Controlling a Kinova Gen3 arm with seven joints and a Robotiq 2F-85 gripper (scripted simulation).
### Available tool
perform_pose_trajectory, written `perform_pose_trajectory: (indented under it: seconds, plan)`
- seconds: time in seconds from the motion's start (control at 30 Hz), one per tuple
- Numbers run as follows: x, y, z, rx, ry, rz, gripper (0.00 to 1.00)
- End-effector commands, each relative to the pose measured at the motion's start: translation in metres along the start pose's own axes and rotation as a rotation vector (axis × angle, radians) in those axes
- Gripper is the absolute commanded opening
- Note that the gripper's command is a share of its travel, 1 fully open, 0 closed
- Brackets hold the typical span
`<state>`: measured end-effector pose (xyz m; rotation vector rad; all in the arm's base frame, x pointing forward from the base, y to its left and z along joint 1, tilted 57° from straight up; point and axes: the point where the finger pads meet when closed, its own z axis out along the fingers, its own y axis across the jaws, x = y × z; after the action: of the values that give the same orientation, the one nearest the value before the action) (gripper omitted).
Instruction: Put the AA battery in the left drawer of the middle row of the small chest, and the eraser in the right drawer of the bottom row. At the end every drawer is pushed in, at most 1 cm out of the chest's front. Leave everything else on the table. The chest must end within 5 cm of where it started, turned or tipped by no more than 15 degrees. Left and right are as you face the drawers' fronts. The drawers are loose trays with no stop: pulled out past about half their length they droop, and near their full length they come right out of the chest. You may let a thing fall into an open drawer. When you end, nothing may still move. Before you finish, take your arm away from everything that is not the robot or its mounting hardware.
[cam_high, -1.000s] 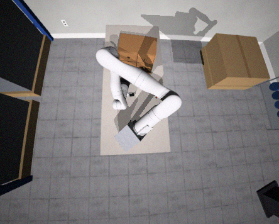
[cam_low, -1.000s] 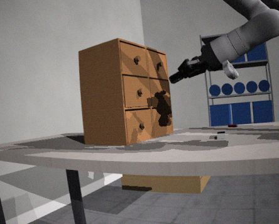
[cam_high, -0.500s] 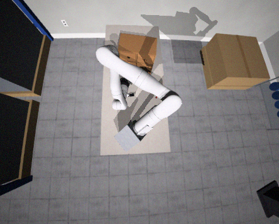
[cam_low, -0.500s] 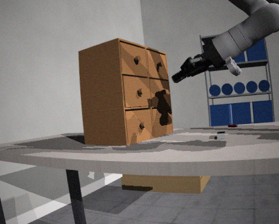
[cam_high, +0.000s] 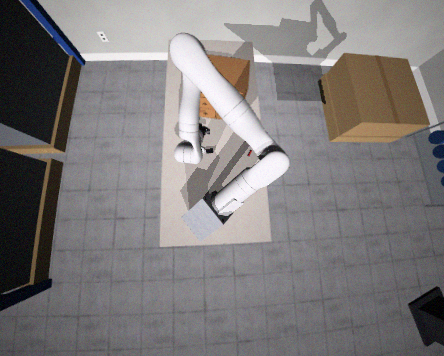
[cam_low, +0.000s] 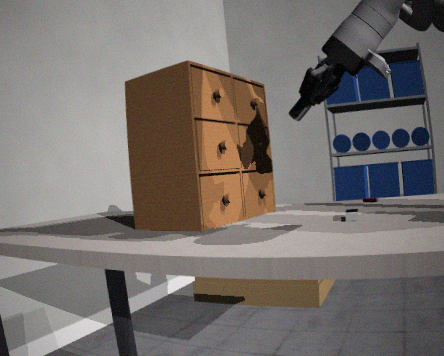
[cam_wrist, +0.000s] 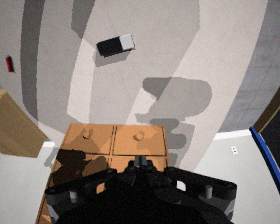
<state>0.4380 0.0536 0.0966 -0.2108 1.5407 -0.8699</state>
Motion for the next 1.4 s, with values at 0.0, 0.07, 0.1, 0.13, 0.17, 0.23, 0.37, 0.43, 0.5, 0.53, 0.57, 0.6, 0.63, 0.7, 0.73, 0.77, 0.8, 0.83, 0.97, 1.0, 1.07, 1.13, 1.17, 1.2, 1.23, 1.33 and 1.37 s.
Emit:
perform_pose_trajectory:
  seconds: [0.0, 0.07, 0.1, 0.13, 0.17, 0.23, 0.37, 0.43, 0.5, 0.53, 0.57, 0.6, 0.63, 0.7, 0.73, 0.77, 0.8, 0.83, 0.97, 1.0, 1.07, 1.13, 1.17, 1.2, 1.23, 1.33, 1.37]
  plan:
    - [-0.019, 0.000, -0.004, 0.006, 0.043, 0.045, 0.00]
    - [-0.020, -0.001, -0.010, 0.008, 0.106, 0.045, 0.00]
    - [-0.020, -0.001, -0.013, 0.006, 0.138, 0.045, 0.00]
    - [-0.021, 0.000, -0.017, 0.002, 0.171, 0.045, 0.00]
    - [-0.022, -0.001, -0.020, 0.005, 0.201, 0.045, 0.00]
    - [-0.023, -0.001, -0.026, 0.004, 0.264, 0.045, 0.00]
    - [-0.025, -0.001, -0.039, 0.002, 0.385, 0.045, 0.00]
    - [-0.026, 0.000, -0.045, -0.004, 0.444, 0.045, 0.00]
    - [-0.026, -0.001, -0.048, -0.002, 0.472, 0.045, 0.00]
    - [-0.026, -0.001, -0.048, -0.002, 0.472, 0.045, 0.00]
    - [-0.027, -0.001, -0.051, -0.001, 0.500, 0.044, 0.00]
    - [-0.027, -0.001, -0.053, -0.002, 0.527, 0.044, 0.00]
    - [-0.028, 0.000, -0.056, -0.004, 0.553, 0.045, 0.00]
    - [-0.029, -0.001, -0.062, -0.005, 0.604, 0.045, 0.00]
    - [-0.029, -0.001, -0.064, -0.004, 0.628, 0.044, 0.00]
    - [-0.029, -0.001, -0.066, -0.005, 0.651, 0.044, 0.00]
    - [-0.030, -0.001, -0.069, -0.006, 0.672, 0.044, 0.00]
    - [-0.030, 0.000, -0.071, -0.008, 0.693, 0.045, 0.00]
    - [-0.032, 0.000, -0.079, -0.014, 0.765, 0.046, 0.00]
    - [-0.032, 0.000, -0.081, -0.015, 0.779, 0.046, 0.00]
    - [-0.032, 0.001, -0.082, -0.017, 0.792, 0.046, 0.00]
    - [-0.033, 0.001, -0.084, -0.019, 0.803, 0.047, 0.00]
    - [-0.033, 0.001, -0.085, -0.021, 0.813, 0.047, 0.00]
    - [-0.033, 0.001, -0.086, -0.022, 0.821, 0.047, 0.00]
    - [-0.033, 0.001, -0.087, -0.024, 0.828, 0.048, 0.00]
    - [-0.034, 0.002, -0.088, -0.026, 0.841, 0.048, 0.00]
    - [-0.034, 0.002, -0.089, -0.027, 0.843, 0.049, 0.00]
